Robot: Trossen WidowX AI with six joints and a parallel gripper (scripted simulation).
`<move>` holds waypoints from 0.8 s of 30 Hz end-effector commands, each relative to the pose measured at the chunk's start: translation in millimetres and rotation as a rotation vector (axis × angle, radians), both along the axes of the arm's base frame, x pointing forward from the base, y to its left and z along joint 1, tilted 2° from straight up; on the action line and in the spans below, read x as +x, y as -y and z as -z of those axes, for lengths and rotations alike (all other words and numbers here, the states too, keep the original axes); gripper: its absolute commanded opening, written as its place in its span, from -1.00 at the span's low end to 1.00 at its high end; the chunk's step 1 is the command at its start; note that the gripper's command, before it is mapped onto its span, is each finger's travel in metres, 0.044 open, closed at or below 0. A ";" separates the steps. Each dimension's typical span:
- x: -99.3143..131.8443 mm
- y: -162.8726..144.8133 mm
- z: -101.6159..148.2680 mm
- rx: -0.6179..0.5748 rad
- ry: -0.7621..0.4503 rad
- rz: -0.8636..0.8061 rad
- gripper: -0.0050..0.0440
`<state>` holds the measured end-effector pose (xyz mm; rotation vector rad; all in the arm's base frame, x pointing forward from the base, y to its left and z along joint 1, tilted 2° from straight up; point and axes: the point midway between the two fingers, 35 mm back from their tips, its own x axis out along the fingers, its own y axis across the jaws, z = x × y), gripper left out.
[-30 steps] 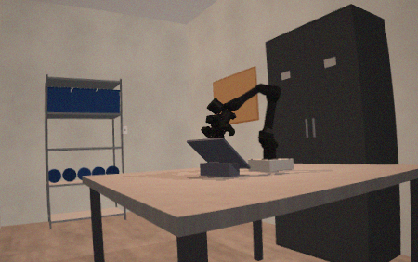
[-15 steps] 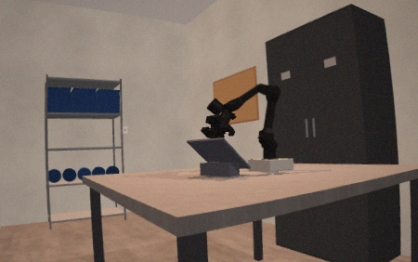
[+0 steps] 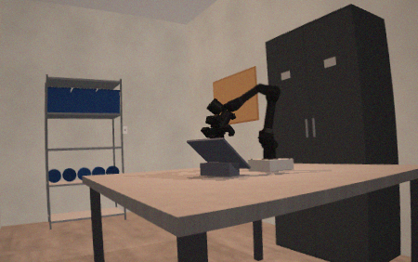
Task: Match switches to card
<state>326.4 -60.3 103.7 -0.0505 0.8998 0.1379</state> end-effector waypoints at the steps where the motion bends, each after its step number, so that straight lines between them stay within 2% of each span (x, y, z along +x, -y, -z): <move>1: 0.2 0.1 1.1 0.000 -0.001 0.003 -0.80; 24: 1.8 -0.2 3.3 0.000 -0.001 0.003 -0.80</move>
